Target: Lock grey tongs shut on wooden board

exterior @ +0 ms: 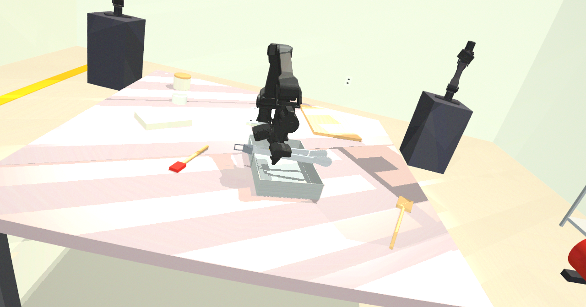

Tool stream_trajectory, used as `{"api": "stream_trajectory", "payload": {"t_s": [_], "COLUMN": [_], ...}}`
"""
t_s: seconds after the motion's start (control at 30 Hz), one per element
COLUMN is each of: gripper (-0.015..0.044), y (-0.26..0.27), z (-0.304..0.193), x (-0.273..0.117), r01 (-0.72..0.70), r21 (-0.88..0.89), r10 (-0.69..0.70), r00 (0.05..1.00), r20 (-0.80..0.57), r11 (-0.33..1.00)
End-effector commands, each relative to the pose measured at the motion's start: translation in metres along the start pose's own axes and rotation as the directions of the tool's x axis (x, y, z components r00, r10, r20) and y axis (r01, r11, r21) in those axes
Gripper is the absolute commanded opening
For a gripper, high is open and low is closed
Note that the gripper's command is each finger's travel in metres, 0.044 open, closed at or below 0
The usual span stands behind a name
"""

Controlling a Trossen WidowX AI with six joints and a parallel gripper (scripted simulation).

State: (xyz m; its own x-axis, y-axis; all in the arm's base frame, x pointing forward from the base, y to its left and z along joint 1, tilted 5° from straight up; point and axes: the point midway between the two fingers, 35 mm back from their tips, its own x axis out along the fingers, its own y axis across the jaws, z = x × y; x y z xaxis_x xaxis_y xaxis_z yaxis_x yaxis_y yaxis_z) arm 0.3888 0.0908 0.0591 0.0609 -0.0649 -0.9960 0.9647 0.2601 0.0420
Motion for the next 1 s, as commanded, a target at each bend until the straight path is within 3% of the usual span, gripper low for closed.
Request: {"api": "stream_trajectory", "payload": {"t_s": [0.0,0.57,0.77,0.97], "gripper": [0.0128,0.0015,-0.0143,-0.015], "y": [0.0002,0.0002,0.0002,0.0007], "z": [0.0,0.0,0.0,0.0], "x": [-0.0003,-0.0003,-0.0003,-0.0024], "r01": [-0.001,-0.001,-0.001,-0.001], "r21": [0.0,0.0,0.0,0.0], "r10": [0.001,0.001,0.001,0.001], "r00": [1.0,1.0,1.0,1.0], "r20": [0.0,0.0,0.0,0.0], "r11": [1.0,1.0,1.0,1.0]}}
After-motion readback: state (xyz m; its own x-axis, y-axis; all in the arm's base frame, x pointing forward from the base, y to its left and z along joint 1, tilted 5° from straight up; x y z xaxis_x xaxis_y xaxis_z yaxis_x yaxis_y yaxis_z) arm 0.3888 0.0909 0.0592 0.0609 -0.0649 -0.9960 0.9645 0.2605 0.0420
